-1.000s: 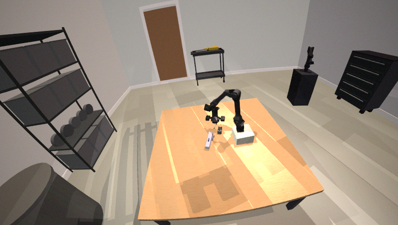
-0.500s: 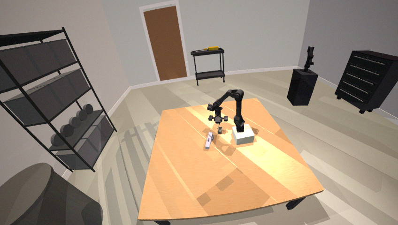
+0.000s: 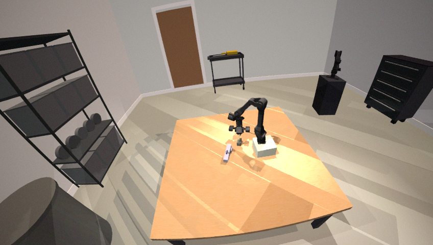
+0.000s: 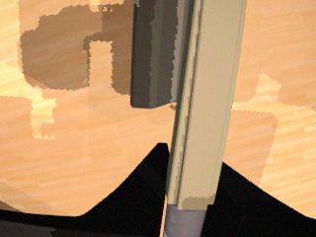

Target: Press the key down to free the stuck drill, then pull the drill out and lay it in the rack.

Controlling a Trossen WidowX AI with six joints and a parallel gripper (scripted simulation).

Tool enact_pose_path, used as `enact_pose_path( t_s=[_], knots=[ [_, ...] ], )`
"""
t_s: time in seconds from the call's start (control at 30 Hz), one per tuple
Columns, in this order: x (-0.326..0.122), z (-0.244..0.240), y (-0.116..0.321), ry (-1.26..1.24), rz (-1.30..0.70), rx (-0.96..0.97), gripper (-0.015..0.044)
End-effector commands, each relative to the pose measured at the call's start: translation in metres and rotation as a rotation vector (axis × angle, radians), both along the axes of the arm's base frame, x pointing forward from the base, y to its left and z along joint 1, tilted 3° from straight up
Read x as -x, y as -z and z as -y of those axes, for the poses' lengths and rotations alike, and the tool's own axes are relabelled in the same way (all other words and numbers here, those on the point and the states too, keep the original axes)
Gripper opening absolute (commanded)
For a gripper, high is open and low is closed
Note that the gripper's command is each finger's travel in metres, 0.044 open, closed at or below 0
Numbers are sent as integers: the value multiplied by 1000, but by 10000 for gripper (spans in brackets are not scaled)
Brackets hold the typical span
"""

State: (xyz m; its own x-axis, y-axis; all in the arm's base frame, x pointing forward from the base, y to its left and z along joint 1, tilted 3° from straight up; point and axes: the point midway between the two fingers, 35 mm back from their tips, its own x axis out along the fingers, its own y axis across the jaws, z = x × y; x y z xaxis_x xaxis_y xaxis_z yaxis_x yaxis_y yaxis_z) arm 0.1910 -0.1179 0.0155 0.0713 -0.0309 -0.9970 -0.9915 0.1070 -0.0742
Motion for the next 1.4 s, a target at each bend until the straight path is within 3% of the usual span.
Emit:
enact_pose_path(
  t_s=[0.0,1.37],
  knots=[
    [0,0,9,-4,0,-6,0],
    [-2,-1,50,-4,-1,-7,0]
  ],
)
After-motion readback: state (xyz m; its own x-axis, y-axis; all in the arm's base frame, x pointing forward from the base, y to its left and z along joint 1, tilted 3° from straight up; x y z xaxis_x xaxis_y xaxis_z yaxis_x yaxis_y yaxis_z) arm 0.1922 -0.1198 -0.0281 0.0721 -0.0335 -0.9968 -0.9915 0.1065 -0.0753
